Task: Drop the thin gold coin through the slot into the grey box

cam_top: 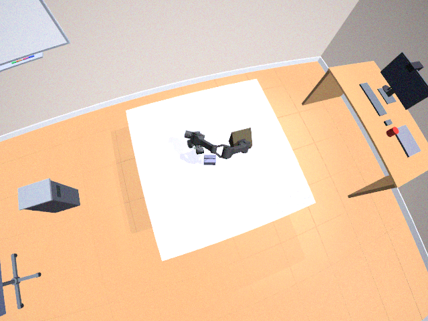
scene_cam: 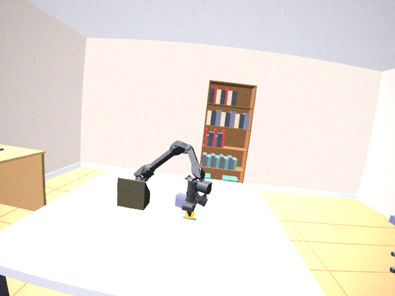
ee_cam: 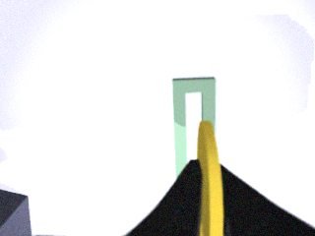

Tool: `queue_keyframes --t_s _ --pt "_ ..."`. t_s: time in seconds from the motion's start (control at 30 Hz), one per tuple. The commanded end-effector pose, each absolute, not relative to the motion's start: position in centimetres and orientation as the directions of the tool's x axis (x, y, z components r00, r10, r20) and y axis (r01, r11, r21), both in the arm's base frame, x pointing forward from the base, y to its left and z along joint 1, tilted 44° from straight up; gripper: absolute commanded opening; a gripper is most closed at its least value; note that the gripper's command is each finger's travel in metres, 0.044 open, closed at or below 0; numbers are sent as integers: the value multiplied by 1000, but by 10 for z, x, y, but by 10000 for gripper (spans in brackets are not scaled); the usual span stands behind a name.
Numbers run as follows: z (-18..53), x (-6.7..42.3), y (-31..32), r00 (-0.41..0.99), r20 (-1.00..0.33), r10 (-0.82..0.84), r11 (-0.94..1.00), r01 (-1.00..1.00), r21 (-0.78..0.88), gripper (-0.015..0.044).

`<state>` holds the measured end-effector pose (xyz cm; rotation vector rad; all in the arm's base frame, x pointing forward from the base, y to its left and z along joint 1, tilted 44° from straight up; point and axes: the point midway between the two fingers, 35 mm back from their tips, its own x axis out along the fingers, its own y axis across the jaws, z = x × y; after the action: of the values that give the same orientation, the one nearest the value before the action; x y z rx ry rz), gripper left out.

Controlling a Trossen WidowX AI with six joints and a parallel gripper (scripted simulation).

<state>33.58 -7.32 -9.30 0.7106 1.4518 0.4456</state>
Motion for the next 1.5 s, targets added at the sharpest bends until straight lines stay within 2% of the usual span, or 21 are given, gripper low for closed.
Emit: queue_keyframes --t_s 0.0,1.07,1.33,1.47 --pt "-87 336 -82 98 -747 657 734 144 664 0" --pt "-28 328 -132 78 -733 675 723 129 679 0" --pt "-27 320 -134 77 -734 675 680 320 660 0" --pt "-27 319 -134 77 -734 675 674 339 656 0"
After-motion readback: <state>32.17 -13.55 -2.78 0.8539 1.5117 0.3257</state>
